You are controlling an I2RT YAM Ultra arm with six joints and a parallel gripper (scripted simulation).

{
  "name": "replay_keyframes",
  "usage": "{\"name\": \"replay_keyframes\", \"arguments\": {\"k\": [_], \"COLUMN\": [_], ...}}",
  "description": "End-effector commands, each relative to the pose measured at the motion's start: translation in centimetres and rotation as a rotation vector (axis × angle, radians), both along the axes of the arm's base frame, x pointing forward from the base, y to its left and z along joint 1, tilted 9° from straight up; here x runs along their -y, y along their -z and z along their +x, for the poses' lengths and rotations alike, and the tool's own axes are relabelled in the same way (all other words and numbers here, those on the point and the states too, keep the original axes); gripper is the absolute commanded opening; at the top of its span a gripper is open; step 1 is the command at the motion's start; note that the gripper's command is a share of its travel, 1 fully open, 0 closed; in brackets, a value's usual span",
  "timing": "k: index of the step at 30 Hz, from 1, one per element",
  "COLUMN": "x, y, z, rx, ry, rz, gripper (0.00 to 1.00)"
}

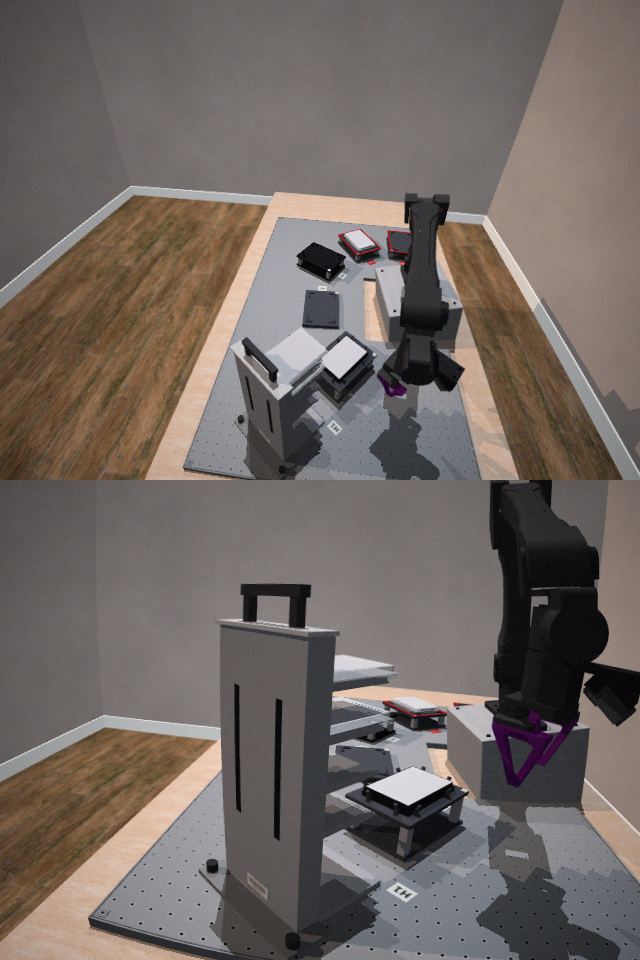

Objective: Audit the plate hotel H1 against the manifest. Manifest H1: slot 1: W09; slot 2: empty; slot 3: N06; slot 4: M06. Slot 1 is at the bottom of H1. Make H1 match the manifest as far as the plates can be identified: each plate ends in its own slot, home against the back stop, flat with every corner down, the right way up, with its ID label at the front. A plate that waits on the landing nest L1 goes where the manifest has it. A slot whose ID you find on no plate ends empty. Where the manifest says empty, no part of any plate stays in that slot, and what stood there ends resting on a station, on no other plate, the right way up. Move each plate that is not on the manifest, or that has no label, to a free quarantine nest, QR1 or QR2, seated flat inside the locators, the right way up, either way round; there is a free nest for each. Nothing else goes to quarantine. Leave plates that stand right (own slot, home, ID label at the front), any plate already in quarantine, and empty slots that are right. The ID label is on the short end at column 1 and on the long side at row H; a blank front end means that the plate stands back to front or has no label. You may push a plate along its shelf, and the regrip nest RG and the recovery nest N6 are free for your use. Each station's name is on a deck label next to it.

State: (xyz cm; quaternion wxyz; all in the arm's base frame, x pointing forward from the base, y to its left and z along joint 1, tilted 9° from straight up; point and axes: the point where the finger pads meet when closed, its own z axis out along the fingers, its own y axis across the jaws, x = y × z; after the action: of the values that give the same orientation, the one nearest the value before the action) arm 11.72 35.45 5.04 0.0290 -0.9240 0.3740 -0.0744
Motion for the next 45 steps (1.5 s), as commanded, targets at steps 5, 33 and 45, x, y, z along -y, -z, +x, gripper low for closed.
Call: {"name": "replay_keyframes", "arguments": {"k": [5,33,45], "x": [-0.5,-0.5,-0.6], "y": [-0.5,1.2,3.0], "z": [0.0,0.3,0.6], "rx": [0.002,0.002,0.002], "ry": [-0.005,-0.005,-0.005], "rz": [0.024,0.024,0.024], "gripper": [1.00,1.00,1.00]}}
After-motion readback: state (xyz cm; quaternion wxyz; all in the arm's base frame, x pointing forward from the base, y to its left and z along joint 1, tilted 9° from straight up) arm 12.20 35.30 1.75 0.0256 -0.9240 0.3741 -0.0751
